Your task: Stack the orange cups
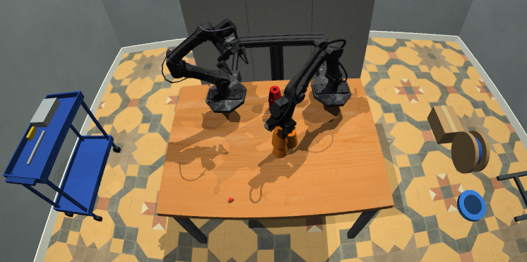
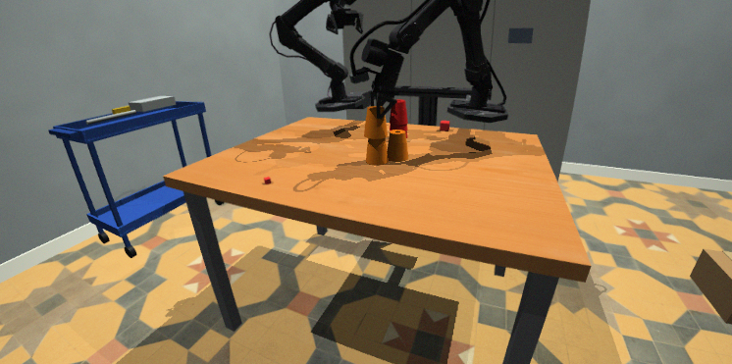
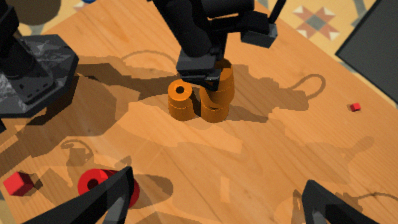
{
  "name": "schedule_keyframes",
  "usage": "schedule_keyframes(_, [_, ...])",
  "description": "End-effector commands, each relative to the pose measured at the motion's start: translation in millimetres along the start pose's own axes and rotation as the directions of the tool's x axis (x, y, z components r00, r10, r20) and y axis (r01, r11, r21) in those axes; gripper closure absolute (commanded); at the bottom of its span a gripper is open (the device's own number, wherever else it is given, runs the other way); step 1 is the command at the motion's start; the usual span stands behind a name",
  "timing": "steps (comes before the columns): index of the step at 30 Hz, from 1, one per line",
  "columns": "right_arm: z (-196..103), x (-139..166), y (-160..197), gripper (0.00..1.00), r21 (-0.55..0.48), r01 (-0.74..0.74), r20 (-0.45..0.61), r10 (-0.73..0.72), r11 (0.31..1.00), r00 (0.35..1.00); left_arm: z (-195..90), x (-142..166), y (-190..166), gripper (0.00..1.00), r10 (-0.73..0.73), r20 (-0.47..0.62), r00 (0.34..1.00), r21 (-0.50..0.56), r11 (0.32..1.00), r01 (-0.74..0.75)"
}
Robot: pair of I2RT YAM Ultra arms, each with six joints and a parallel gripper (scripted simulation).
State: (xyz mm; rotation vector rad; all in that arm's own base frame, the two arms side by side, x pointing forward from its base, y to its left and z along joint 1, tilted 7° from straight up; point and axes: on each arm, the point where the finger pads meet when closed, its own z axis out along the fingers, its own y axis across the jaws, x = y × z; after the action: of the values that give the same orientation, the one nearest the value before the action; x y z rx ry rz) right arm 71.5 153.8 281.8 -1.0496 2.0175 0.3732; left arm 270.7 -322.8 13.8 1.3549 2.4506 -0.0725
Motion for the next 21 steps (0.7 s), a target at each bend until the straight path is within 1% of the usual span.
schedule_keyframes(1, [1,0,-2,0.0,0.02,0.01,0.004,-0.01,1.0,1.0,-27,-18,-2,1.0,0.001,0.032,0.999,-0.005,1.0,-0.001])
schedule_keyframes(9, [1,0,-2,0.0,0.02,0.01,0.004,-0.01,1.0,1.0,-47,-24,-3,1.0,0.001,0.033,0.999,-0.004,1.0,-0.001])
schedule_keyframes(13, [1,0,-2,0.0,0.02,0.01,0.004,-0.01,1.0,1.0,-51,-25,-3,1.0,0.001,0.033,0.999,-0.004,1.0,-0.001])
schedule_keyframes(14, [1,0,-2,0.0,0.02,0.01,0.004,-0.01,1.0,1.0,-51,-29,-2,1.0,-0.001,0.05,0.999,-0.005,1.0,0.001])
schedule_keyframes(16, [1,0,-2,0.0,0.02,0.01,0.004,-0.01,1.0,1.0,-49,-26,-3,1.0,-0.001,0.052,0.999,-0.005,1.0,0.002])
schedule_keyframes(21, [1,0,-2,0.0,0.02,0.01,0.004,-0.01,1.0,1.0,-49,-6,-5,1.0,-0.001,0.051,0.999,-0.006,1.0,0.002])
